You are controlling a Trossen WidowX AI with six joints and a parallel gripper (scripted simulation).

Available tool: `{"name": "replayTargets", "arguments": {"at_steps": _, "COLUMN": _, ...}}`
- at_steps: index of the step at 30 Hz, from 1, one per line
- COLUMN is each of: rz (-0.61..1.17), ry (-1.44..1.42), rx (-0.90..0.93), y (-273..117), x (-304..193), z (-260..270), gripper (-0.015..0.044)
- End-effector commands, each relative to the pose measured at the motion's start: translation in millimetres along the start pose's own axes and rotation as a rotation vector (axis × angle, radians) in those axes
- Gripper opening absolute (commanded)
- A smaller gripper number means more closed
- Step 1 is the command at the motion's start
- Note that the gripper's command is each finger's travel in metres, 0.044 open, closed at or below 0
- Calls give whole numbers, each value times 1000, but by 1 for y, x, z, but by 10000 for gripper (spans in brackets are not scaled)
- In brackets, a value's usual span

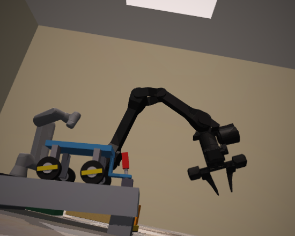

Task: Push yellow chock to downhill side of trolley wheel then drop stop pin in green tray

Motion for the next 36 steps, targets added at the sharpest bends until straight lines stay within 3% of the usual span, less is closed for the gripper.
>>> {"name": "replayTargets", "arguments": {"at_steps": 1, "rz": -31, "ry": 205, "rx": -62, "y": -1, "x": 37, "z": -19, "gripper": 190}}
{"name": "replayTargets", "arguments": {"at_steps": 14, "rz": -159, "ry": 908, "rx": -221, "y": -17, "x": 138, "z": -93, "gripper": 190}}
{"name": "replayTargets", "arguments": {"at_steps": 26, "rz": -298, "ry": 1559, "rx": -344, "y": -42, "x": 187, "z": -176, "gripper": 190}}
{"name": "replayTargets", "arguments": {"at_steps": 36, "rz": -306, "ry": 1595, "rx": -350, "y": -36, "x": 188, "z": -183, "gripper": 190}}
Point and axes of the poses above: the point midway between the two fingers, 35 mm back from their tips, its own y axis out along the fingers, its own z axis across the jaws, x = y × z, the point moved 2 cm from there along -y, back along the fingers, and after that the axes turned 2 degrees about y, right-handed, at the moved point
